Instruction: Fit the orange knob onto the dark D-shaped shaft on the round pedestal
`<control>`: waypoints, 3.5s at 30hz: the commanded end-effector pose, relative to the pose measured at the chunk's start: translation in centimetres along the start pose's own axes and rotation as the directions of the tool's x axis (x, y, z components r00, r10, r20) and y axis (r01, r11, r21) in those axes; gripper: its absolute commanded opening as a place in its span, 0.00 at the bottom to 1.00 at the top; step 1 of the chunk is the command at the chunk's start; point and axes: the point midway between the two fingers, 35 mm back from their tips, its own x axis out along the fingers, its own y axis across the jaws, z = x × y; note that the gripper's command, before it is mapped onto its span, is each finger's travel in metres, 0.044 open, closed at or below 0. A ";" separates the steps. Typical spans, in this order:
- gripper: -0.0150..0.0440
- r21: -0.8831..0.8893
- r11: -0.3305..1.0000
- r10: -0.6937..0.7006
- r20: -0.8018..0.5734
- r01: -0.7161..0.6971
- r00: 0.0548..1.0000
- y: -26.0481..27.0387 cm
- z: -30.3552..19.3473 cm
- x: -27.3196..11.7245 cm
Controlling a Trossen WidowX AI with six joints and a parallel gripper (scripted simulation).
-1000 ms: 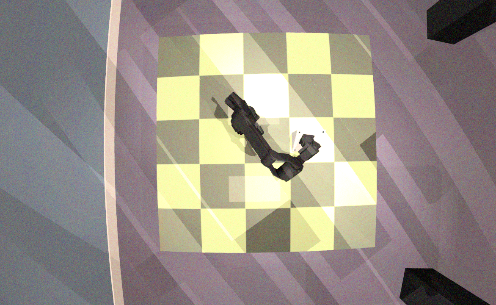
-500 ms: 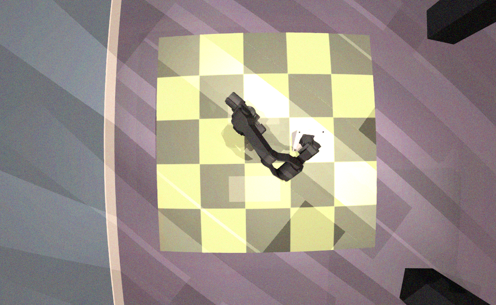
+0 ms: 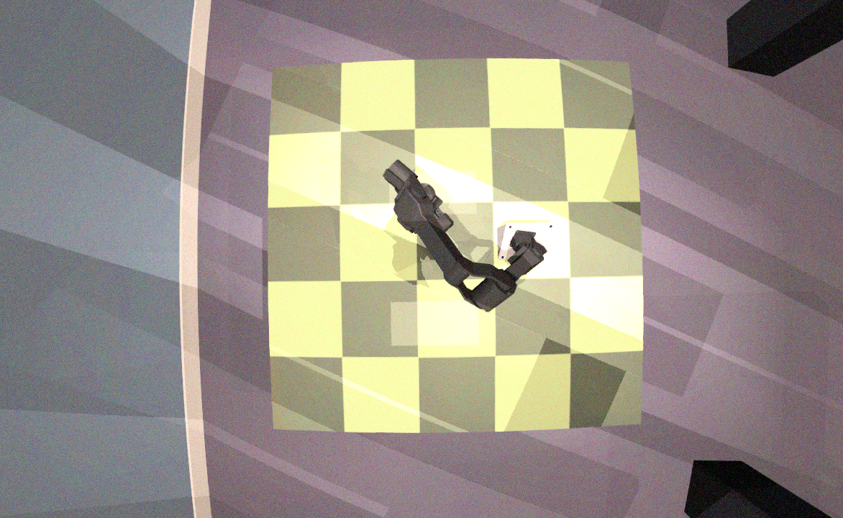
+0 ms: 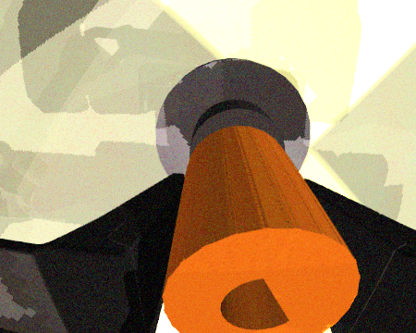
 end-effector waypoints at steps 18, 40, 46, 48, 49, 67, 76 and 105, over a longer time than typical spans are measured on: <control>0.25 -0.213 0.977 -0.003 0.002 0.003 1.000 -0.5 0.1 0.0; 0.25 -0.374 0.927 -0.003 0.002 0.003 1.000 0.0 0.0 -0.5; 0.25 -0.412 0.911 -0.003 0.002 0.004 1.000 0.0 0.0 -0.3; 0.25 -0.412 0.911 -0.003 0.002 0.004 1.000 -0.1 0.0 -0.3; 0.25 -0.412 0.911 -0.003 0.002 0.004 1.000 -0.1 0.0 -0.3; 0.25 -0.412 0.911 -0.003 0.002 0.004 1.000 -0.2 0.2 0.1; 0.25 -0.425 0.905 -0.003 0.002 0.004 1.000 -0.2 0.2 0.2; 0.25 -0.444 0.896 -0.002 -0.002 0.001 1.000 -0.1 0.1 1.7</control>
